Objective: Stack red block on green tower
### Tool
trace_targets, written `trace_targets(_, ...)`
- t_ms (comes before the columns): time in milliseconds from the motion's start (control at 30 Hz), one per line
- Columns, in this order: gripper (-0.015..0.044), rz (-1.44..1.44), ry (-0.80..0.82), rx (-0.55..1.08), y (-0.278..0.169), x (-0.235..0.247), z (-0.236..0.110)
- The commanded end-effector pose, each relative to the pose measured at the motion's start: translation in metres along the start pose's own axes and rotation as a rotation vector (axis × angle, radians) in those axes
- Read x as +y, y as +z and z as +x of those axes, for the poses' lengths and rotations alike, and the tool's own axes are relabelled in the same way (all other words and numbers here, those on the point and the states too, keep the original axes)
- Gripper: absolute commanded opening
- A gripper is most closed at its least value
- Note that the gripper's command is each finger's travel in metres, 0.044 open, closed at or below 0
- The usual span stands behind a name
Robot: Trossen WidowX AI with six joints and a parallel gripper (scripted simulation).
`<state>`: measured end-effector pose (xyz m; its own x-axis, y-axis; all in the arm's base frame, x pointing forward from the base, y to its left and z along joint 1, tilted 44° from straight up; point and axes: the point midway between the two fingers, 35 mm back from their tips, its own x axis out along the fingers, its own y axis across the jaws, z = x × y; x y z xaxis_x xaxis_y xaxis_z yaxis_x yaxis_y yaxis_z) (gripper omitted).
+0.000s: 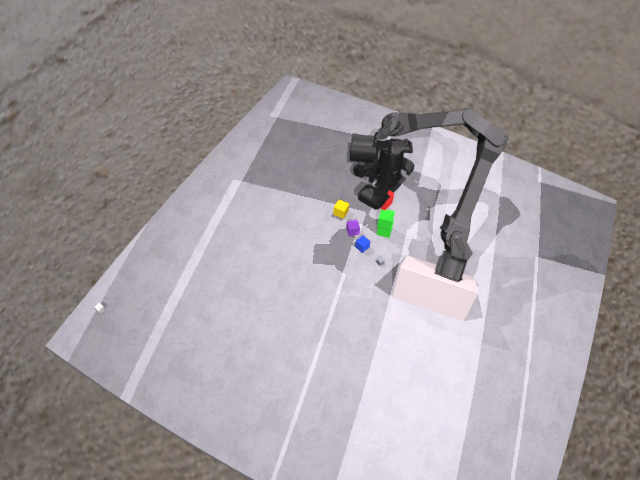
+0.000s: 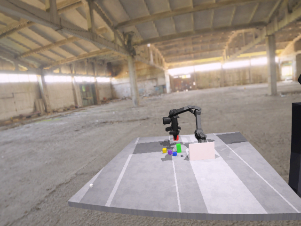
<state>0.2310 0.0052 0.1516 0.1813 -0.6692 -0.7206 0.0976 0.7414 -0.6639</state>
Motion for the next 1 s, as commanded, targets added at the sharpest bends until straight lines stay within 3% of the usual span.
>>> trace_targets(0,0.0000,-0.006,-0.008,0.000,-0.012,-0.010,0.003)
trace_targets(633,0.0000,-0.006,-0.009,-0.001,-0.013,-0.011,0.047)
trace_targets(967,0.0000,-0.006,-0.009,-0.001,-0.013,-0.011,0.048)
